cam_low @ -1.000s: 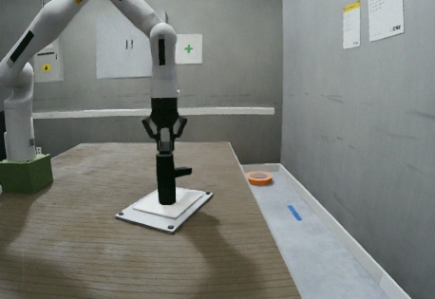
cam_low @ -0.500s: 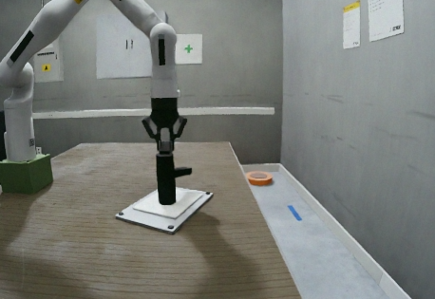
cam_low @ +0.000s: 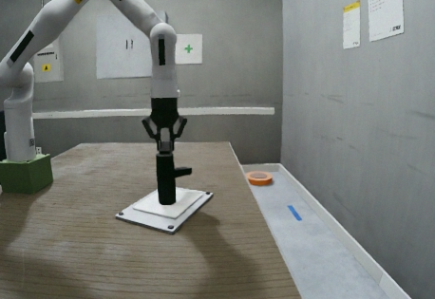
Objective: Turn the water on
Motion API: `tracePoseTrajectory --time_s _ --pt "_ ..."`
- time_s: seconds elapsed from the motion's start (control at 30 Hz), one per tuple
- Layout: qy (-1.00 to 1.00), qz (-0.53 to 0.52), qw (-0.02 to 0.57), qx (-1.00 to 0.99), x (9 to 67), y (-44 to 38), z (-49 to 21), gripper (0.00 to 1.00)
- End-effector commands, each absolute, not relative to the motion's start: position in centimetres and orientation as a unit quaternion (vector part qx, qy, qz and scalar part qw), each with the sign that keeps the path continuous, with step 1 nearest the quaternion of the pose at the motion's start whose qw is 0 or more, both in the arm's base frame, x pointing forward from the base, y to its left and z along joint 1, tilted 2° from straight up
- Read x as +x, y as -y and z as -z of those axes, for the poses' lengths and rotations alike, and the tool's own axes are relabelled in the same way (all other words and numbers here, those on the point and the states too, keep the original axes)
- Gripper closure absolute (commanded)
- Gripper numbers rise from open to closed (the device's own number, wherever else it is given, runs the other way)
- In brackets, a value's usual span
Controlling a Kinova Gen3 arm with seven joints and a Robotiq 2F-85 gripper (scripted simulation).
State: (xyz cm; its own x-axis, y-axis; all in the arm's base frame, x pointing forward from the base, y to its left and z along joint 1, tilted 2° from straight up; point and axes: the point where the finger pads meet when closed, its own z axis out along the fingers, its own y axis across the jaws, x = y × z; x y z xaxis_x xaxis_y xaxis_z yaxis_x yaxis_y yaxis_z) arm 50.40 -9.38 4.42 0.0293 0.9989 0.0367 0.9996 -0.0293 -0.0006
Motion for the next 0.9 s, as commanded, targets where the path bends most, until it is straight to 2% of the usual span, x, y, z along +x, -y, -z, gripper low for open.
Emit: tracePoseTrajectory --time_s 0.0,0.87 --pt "0.697 0.014 0.012 -0.717 50.5 9.4 -4.5 0.90" --pt "0.697 0.014 0.012 -0.717 50.4 10.8 -7.9 0.90"
